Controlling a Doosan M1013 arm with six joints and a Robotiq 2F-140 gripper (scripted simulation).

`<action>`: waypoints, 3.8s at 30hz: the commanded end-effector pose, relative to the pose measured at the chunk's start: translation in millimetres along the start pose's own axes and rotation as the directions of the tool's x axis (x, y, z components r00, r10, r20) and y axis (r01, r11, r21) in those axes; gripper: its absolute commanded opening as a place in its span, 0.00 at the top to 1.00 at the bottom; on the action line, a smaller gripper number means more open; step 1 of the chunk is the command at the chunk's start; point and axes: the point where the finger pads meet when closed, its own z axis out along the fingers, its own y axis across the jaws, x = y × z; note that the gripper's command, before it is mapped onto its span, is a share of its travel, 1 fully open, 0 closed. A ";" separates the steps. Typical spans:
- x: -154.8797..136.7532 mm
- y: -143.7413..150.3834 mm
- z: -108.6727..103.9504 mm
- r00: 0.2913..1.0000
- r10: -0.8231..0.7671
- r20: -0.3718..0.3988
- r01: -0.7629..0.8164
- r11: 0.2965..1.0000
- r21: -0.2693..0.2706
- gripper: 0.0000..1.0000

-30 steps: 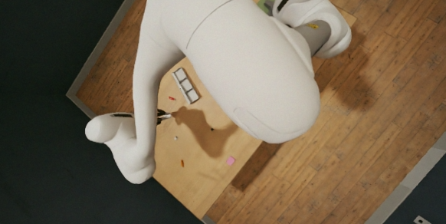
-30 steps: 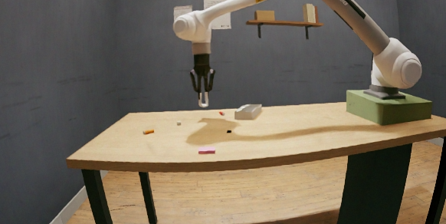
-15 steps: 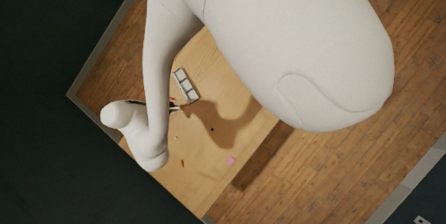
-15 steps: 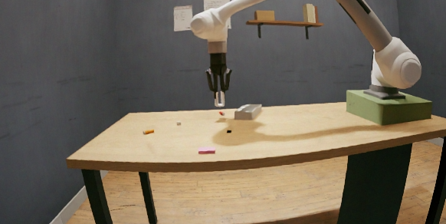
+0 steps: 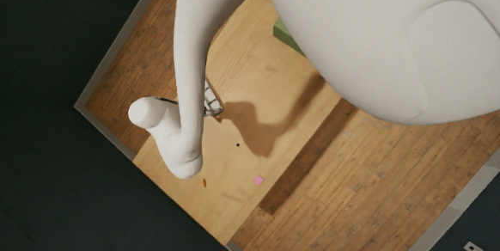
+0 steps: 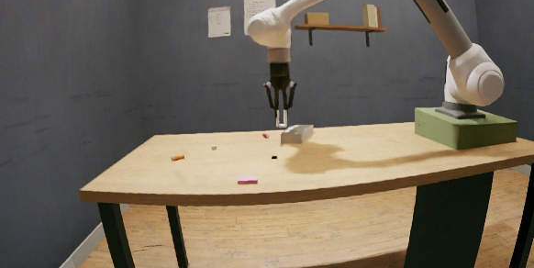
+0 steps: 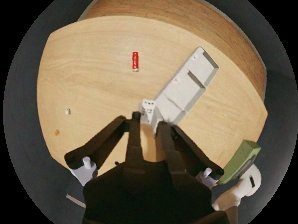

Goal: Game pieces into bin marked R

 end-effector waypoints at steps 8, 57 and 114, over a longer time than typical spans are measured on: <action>-17.5 55.1 -1.1 0.914 0.406 -0.003 -0.406 0.914 0.003 0.79; -16.5 52.1 36.8 0.898 0.441 -0.005 -0.441 0.898 0.004 0.79; -16.5 51.9 16.7 0.898 0.441 -0.005 -0.441 0.898 0.004 0.73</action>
